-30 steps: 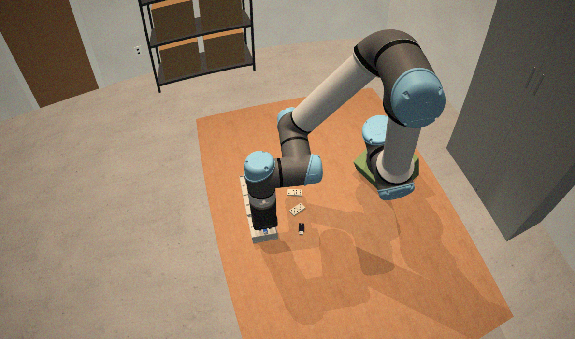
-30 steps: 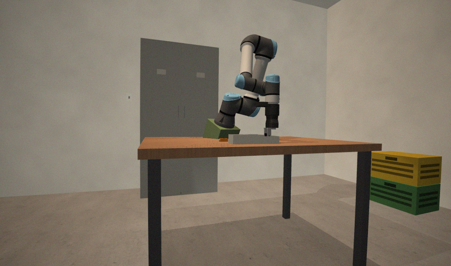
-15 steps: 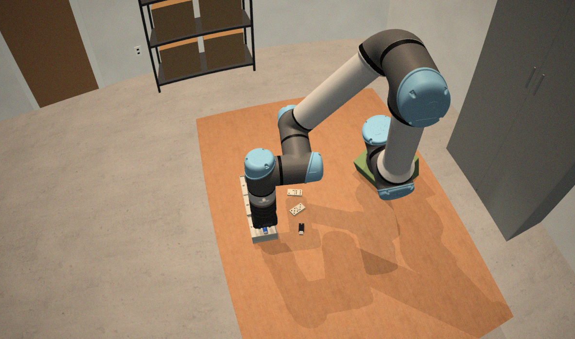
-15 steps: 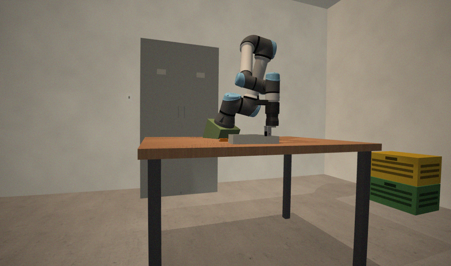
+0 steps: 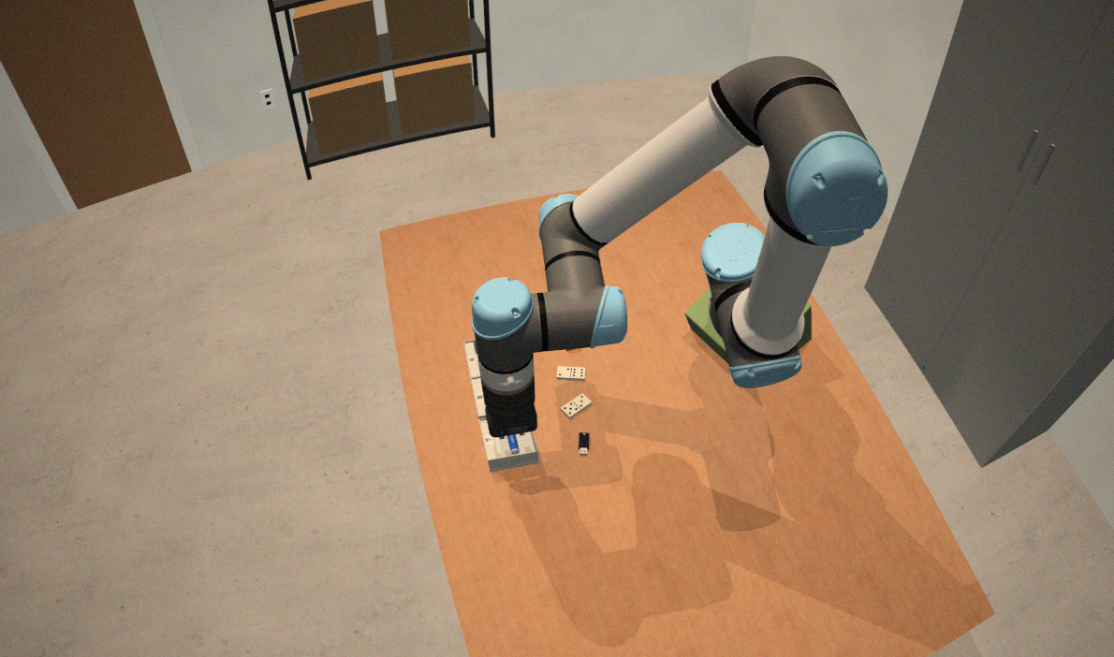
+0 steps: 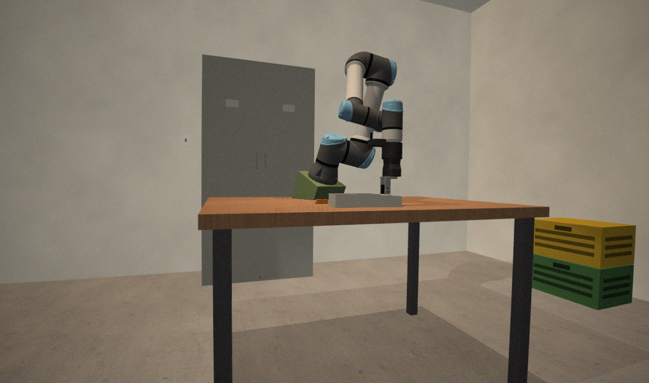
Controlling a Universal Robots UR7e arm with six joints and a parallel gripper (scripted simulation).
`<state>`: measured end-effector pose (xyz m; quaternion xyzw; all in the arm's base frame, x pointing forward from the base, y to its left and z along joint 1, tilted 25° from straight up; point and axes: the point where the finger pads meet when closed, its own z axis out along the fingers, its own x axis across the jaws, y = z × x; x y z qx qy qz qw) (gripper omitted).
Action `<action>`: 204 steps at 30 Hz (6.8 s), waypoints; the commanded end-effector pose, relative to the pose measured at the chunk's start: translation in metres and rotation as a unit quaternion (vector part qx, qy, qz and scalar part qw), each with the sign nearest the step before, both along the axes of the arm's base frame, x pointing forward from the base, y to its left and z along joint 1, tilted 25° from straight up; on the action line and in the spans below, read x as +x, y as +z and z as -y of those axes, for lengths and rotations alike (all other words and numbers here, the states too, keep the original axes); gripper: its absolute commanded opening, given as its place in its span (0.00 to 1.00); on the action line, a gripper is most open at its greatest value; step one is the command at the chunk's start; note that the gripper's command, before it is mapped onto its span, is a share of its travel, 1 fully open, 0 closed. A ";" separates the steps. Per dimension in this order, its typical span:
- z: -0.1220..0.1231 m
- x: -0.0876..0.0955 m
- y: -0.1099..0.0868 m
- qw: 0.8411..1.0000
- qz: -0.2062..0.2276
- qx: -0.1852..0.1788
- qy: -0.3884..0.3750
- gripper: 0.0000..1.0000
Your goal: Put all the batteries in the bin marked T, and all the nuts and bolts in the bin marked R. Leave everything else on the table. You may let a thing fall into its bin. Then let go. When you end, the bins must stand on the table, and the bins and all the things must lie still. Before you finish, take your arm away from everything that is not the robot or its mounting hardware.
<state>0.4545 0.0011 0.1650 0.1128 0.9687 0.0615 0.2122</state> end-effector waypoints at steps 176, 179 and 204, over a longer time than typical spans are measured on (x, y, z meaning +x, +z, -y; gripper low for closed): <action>0.160 -0.153 -0.132 0.999 0.001 -0.015 0.035 0.80; 0.159 -0.153 -0.132 0.999 0.001 -0.015 0.035 0.80; 0.160 -0.153 -0.131 0.999 0.001 -0.015 0.035 0.50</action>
